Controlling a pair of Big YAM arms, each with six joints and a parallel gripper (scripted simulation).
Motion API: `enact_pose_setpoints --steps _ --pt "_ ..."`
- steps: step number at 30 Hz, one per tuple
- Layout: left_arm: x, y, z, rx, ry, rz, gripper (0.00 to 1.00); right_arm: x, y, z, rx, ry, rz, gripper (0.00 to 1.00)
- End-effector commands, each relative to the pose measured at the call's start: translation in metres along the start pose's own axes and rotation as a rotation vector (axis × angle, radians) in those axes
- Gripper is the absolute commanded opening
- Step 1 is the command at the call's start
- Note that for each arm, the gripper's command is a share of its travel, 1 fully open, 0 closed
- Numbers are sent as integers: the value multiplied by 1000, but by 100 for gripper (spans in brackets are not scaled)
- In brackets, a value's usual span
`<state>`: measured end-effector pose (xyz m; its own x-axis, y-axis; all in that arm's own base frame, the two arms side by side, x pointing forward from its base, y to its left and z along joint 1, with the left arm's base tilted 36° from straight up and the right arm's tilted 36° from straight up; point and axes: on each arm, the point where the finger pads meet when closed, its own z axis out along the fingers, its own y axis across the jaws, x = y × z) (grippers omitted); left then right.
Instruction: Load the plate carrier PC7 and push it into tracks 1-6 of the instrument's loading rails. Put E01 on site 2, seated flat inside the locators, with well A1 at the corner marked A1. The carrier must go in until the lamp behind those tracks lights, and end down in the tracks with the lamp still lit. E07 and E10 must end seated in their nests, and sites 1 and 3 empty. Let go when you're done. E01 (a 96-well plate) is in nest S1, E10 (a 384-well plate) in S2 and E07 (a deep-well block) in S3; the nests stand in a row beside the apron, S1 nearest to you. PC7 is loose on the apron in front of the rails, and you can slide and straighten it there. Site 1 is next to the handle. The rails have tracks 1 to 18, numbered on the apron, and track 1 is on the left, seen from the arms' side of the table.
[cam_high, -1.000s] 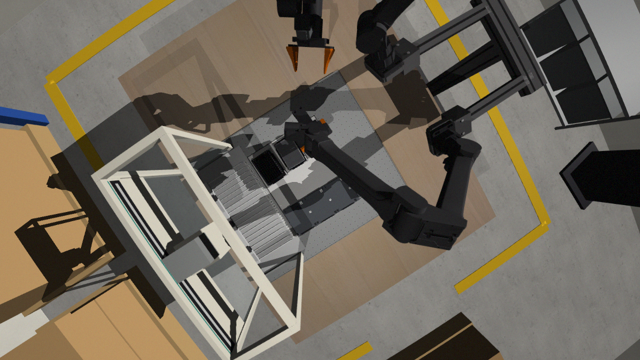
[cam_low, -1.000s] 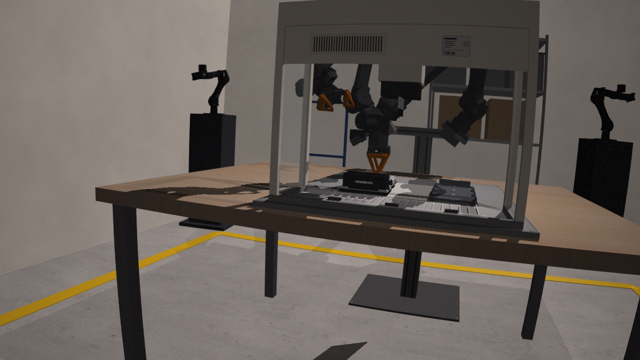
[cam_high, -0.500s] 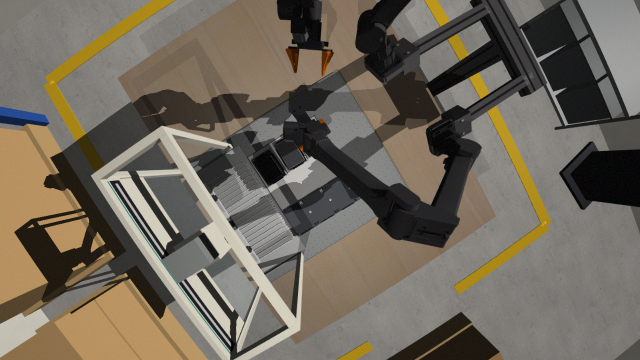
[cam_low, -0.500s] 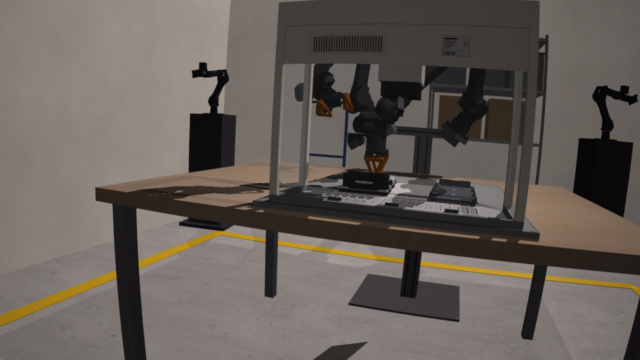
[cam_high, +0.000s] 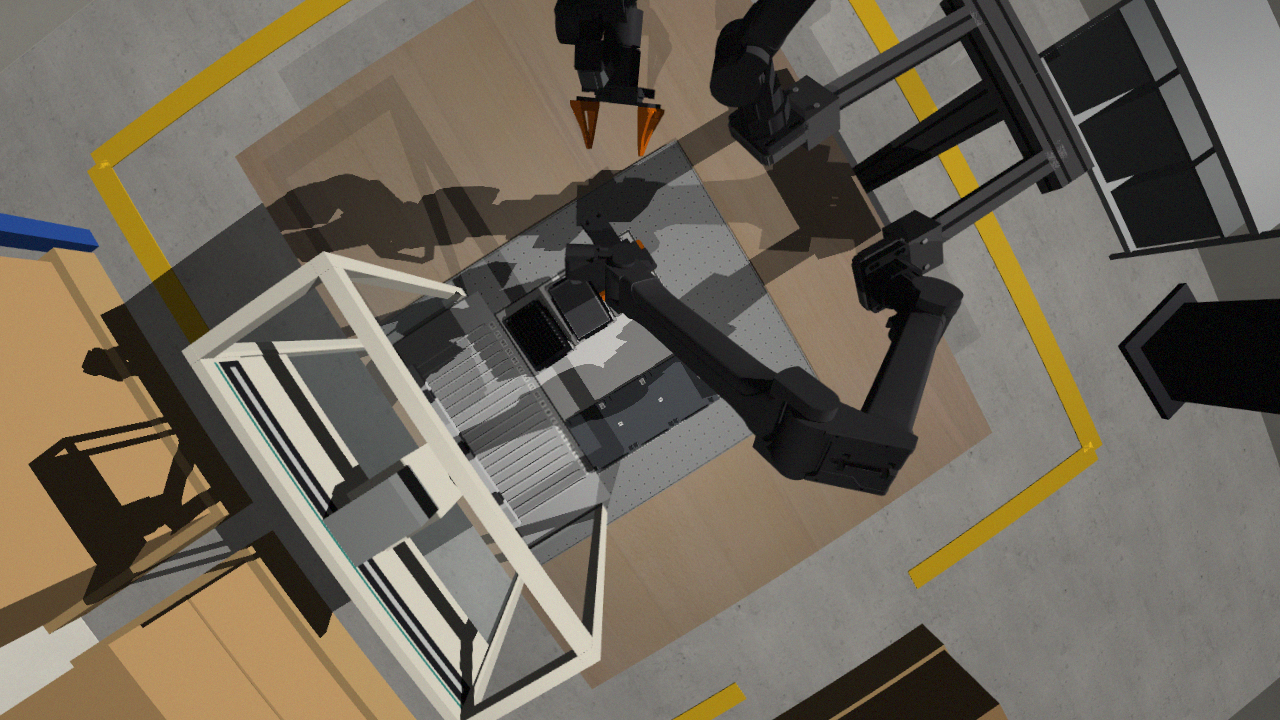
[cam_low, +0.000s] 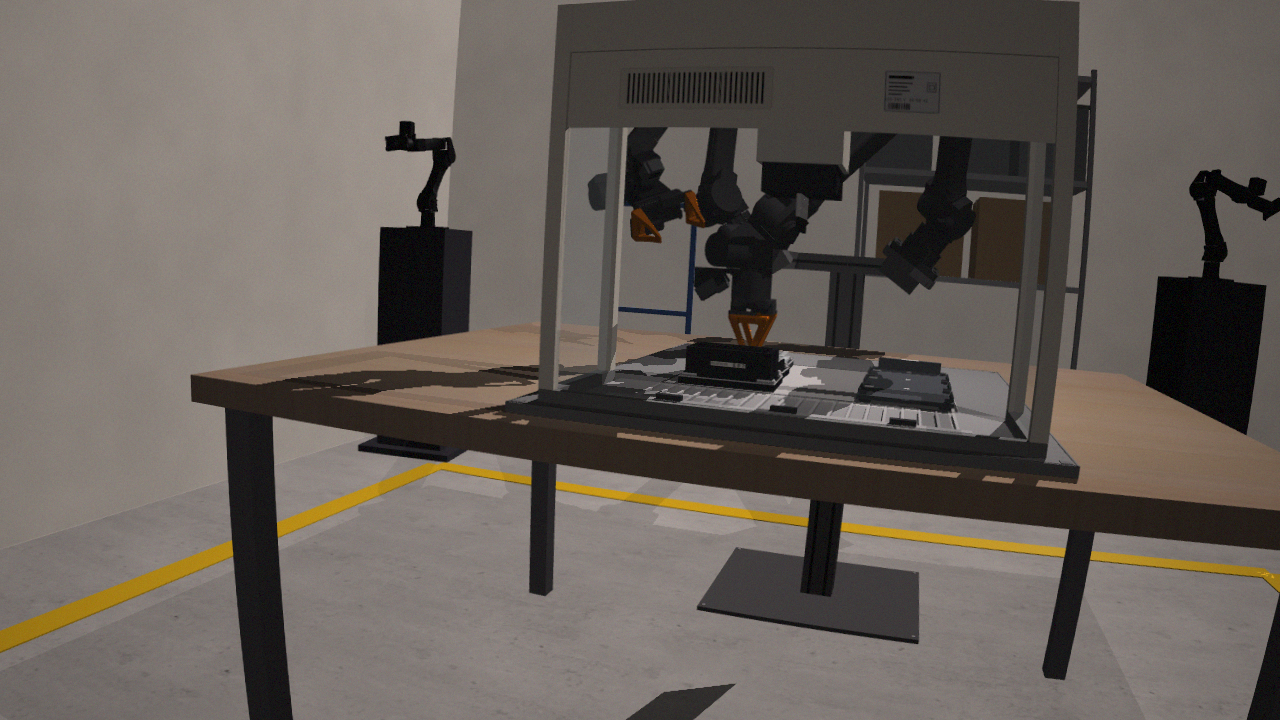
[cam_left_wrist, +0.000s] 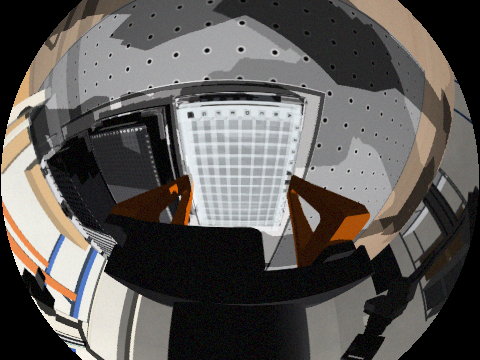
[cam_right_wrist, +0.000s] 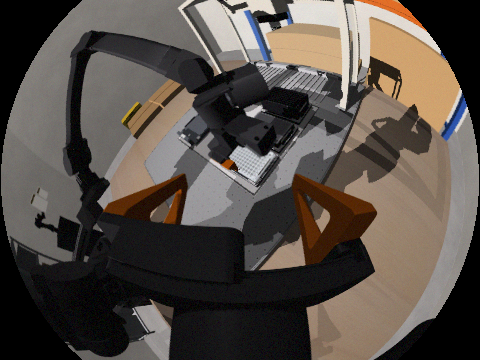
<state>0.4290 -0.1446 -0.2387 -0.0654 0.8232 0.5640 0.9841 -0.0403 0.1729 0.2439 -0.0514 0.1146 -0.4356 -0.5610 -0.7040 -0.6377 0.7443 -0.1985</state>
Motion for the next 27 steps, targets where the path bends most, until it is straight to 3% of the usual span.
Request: enact_pose_setpoints --steps 1,2,4,12,18,24,27 --pt "-3 -2 10 13 -2 10 70 2 -5 3 15 -9 44 100" --pt "-2 1 4 10 -6 7 59 0 -6 4 13 -13 40 100" --pt "-2 7 -12 -1 -15 -2 79 -2 -9 2 23 -17 38 100" --pt "-9 15 -77 -24 -32 -11 79 -13 -5 0 4 -73 72 100" --pt "-4 14 -76 -19 -28 -5 79 -15 -4 0 0 -85 79 100" --pt "59 35 -60 -3 -16 60 79 -23 -16 9 -7 -93 42 100" --pt "100 54 -56 -4 -13 68 79 -30 -25 29 -27 -102 -13 100"
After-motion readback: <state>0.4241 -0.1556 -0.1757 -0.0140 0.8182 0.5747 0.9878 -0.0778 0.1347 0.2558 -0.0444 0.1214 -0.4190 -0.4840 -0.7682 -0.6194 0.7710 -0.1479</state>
